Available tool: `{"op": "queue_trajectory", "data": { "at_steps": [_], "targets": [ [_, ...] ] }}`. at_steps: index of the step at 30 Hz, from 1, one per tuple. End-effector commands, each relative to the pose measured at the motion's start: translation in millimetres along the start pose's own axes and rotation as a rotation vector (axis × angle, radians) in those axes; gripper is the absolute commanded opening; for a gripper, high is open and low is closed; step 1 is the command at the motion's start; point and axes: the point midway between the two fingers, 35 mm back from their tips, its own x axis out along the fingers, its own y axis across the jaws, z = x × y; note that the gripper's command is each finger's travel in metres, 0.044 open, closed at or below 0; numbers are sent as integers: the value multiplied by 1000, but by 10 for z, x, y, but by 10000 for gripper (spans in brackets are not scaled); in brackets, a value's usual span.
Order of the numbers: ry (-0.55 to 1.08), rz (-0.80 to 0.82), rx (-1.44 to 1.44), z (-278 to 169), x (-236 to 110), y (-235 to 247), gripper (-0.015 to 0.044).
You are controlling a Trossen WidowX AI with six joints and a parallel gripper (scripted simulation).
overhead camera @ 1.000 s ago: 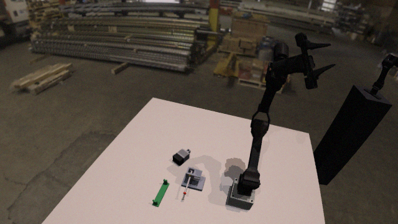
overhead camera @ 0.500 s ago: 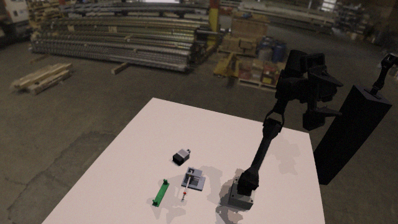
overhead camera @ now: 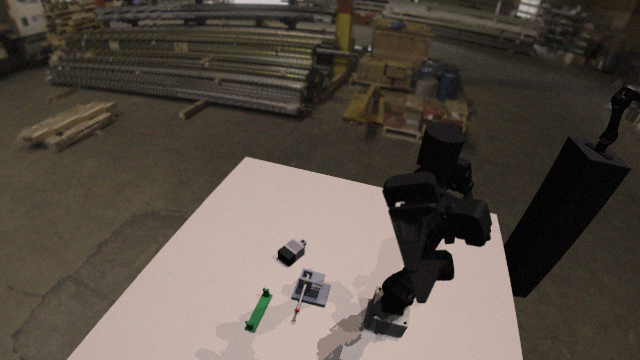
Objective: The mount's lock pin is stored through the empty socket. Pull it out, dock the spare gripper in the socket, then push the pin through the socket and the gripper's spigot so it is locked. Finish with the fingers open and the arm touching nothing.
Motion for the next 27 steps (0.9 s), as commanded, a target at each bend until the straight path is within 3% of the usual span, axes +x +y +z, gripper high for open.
{"op": "queue_trajectory", "data": {
  "at_steps": [1, 13, 27],
  "targets": [
    [171, 70, 53, -546, 216, 159, 300],
    [624, 279, 236, -2045, 261, 727, 300],
    [1064, 577, 516, -3330, -461, 1613, 300]
  ]
}}
